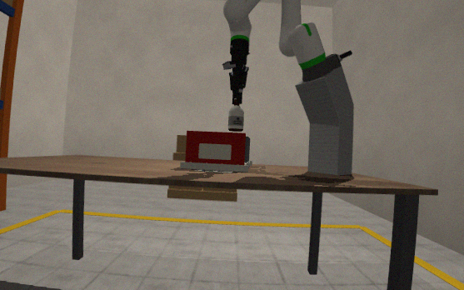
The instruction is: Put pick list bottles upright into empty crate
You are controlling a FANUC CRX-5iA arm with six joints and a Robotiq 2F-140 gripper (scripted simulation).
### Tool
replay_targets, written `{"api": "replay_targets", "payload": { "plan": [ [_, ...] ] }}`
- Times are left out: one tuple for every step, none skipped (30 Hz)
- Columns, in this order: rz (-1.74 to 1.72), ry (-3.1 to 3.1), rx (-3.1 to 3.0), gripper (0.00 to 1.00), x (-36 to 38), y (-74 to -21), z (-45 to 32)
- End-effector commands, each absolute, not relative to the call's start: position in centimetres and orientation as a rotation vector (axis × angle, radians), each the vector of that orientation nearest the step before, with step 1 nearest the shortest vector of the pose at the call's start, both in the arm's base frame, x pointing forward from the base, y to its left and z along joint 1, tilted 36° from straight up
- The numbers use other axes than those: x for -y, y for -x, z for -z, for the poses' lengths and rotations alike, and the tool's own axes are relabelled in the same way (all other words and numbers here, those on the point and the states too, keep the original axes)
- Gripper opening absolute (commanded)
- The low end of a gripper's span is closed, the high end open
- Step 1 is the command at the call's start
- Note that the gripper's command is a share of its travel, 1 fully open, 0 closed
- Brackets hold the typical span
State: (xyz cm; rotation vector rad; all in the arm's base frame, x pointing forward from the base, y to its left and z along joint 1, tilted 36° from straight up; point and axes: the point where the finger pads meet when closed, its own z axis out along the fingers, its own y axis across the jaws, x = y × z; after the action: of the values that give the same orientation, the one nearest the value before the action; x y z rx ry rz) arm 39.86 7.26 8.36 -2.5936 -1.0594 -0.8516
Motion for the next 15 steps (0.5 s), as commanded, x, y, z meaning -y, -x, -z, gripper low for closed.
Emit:
{"api": "replay_targets", "payload": {
  "plan": [
    [0.853,2.594,1.060,0.10,-7.22,-39.90,-8.41],
    [0.853,2.594,1.060,0.10,-7.22,-39.90,-8.41],
    [0.853,2.594,1.060,0.10,-7.22,-39.90,-8.41],
    [0.853,2.594,1.060,0.10,-7.22,-39.90,-8.41],
    [0.853,2.594,1.060,0.10,-7.21,-39.90,-8.41],
    [0.853,2.594,1.060,0.10,-7.21,-39.90,-8.41],
    [0.853,2.594,1.060,0.10,-7.20,-39.90,-8.41],
    [0.853,2.594,1.060,0.10,-7.20,-39.90,-8.40],
    [0.853,2.594,1.060,0.10,-7.20,-39.90,-8.40],
    [0.853,2.594,1.060,0.10,-7.20,-39.90,-8.40],
    [0.853,2.594,1.060,0.10,-7.20,-39.90,-8.40],
    [0.853,2.594,1.060,0.10,-7.23,-39.94,-8.32],
    [0.853,2.594,1.060,0.10,-7.26,-39.98,-8.24],
    [0.853,2.594,1.060,0.10,-7.30,-40.03,-8.16],
    [0.853,2.594,1.060,0.10,-7.34,-40.08,-8.07]
  ]
}}
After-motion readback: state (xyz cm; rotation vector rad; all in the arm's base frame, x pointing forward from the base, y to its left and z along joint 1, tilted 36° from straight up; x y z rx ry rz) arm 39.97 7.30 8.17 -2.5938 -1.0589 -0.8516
